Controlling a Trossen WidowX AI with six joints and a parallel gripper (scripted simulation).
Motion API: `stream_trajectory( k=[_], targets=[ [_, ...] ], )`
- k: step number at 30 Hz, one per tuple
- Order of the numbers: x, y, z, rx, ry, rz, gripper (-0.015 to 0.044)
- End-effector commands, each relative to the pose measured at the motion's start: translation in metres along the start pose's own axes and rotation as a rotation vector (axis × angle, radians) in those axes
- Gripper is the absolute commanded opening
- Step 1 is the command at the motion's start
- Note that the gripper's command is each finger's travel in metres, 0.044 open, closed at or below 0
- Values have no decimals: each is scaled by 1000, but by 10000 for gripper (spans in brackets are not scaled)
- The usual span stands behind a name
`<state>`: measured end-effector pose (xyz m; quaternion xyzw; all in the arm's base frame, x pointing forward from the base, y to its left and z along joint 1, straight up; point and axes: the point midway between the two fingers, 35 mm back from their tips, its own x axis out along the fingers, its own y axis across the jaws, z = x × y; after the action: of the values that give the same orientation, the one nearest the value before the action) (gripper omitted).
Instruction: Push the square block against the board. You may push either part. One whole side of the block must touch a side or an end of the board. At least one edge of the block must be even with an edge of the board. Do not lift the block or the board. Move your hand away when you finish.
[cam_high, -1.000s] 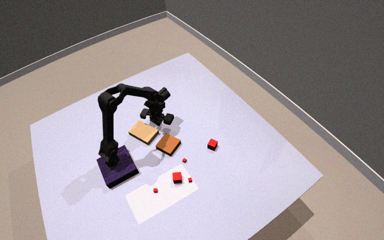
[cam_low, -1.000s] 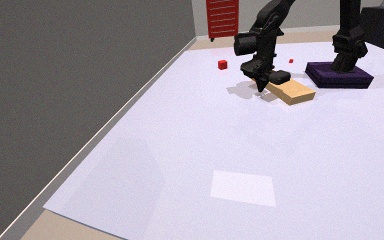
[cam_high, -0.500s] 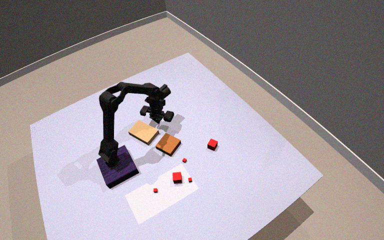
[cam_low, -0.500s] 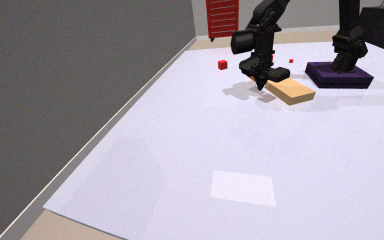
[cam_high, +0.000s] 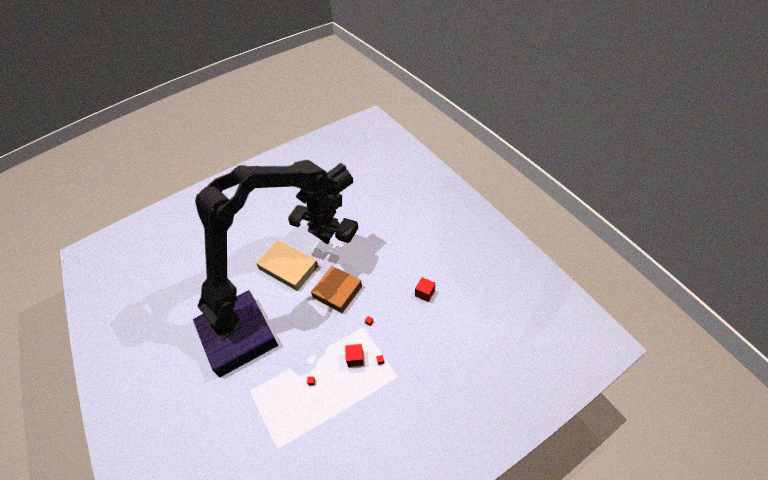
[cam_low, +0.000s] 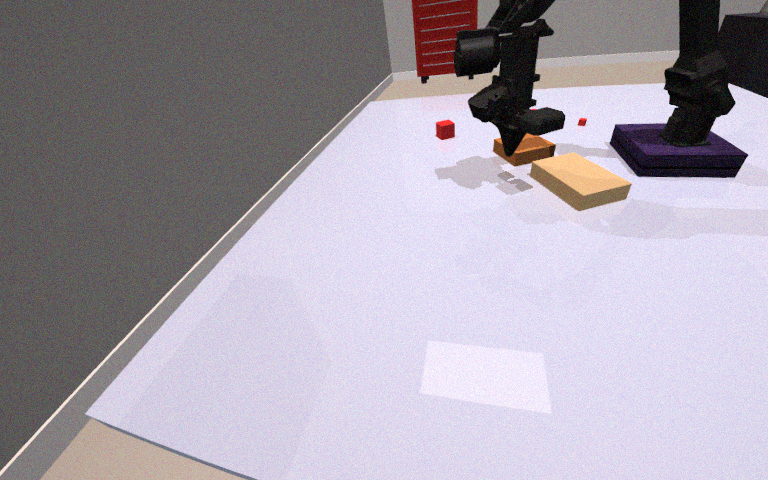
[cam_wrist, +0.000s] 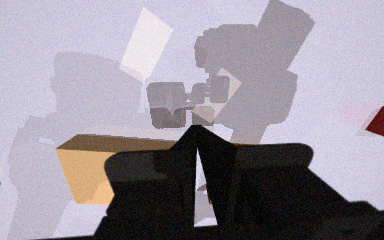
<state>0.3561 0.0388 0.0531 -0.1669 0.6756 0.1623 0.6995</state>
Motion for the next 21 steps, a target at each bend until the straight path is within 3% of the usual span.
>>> stream_trajectory(
  k=[1, 6, 10, 14, 21],
  targets=[
    [-3, -41, -11, 86, -6, -3, 0],
    [-7, -90, -32, 137, 0, -8, 0],
    [-4, -90, -32, 137, 0, -8, 0],
    [45, -90, -32, 137, 0, -8, 0],
    [48, -90, -33, 137, 0, -8, 0]
  ],
)
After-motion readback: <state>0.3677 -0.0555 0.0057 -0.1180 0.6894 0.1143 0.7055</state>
